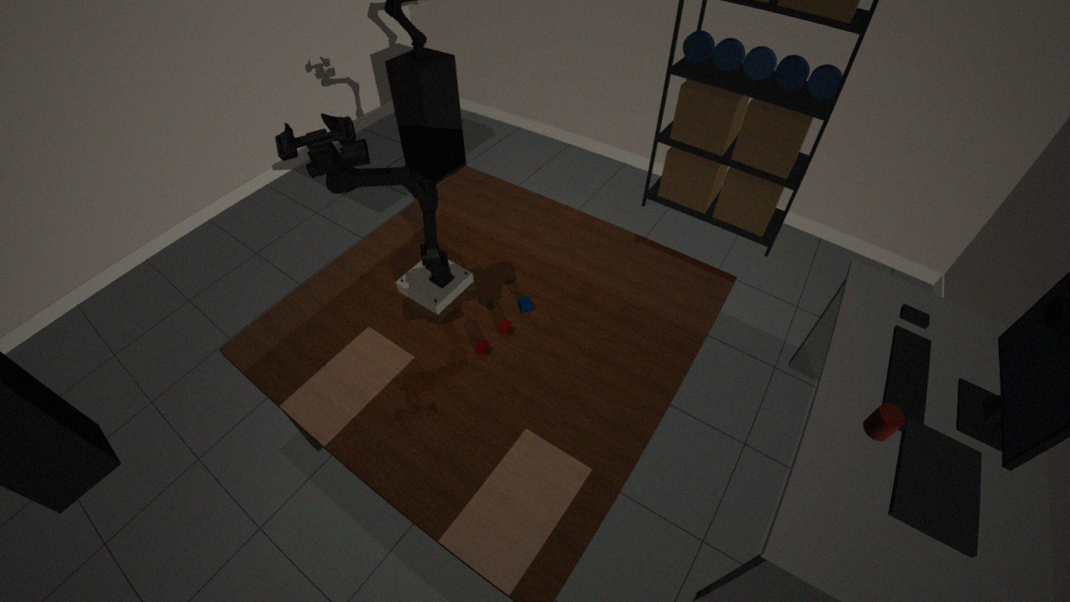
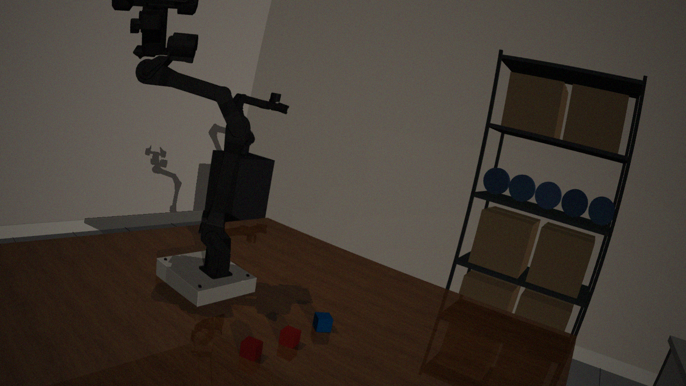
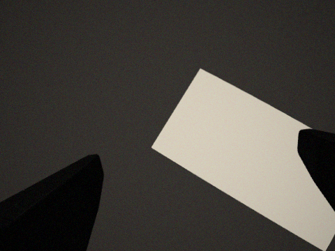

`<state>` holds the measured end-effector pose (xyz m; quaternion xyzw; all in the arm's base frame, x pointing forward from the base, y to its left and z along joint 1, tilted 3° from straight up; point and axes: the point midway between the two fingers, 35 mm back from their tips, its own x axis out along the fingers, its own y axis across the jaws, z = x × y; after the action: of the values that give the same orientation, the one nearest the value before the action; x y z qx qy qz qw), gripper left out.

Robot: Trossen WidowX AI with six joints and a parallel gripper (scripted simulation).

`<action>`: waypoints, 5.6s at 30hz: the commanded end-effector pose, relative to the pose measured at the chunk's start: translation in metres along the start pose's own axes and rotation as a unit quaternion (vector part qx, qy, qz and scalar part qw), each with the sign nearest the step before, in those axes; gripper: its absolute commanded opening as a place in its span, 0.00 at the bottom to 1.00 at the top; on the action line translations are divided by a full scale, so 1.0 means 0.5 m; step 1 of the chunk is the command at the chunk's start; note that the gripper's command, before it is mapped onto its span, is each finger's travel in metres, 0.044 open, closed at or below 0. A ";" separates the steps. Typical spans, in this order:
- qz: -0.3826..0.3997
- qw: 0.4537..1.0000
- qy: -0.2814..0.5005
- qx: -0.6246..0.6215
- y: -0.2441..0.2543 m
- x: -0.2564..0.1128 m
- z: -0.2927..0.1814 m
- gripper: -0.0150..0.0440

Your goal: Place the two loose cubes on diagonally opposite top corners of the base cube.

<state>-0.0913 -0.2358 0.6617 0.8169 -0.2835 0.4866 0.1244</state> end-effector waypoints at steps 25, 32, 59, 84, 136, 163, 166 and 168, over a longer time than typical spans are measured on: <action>0.171 0.840 0.034 0.514 0.163 0.035 0.266 0.70; 0.236 0.740 0.040 0.629 0.187 0.028 0.378 0.70; 0.509 0.269 0.072 0.815 0.071 -0.101 0.835 0.70; 0.751 -0.056 0.142 0.642 -0.246 -0.370 1.066 0.70; 0.916 -0.062 0.274 0.285 -0.534 -0.836 1.038 0.70; 0.916 -0.062 0.274 0.285 -0.531 -0.891 1.074 0.53; 0.916 -0.062 0.274 0.285 -0.531 -0.891 1.074 0.43; 0.916 -0.062 0.274 0.285 -0.531 -0.891 1.074 0.43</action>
<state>0.2901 -0.1257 0.0295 0.4082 0.5597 -0.3864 0.6089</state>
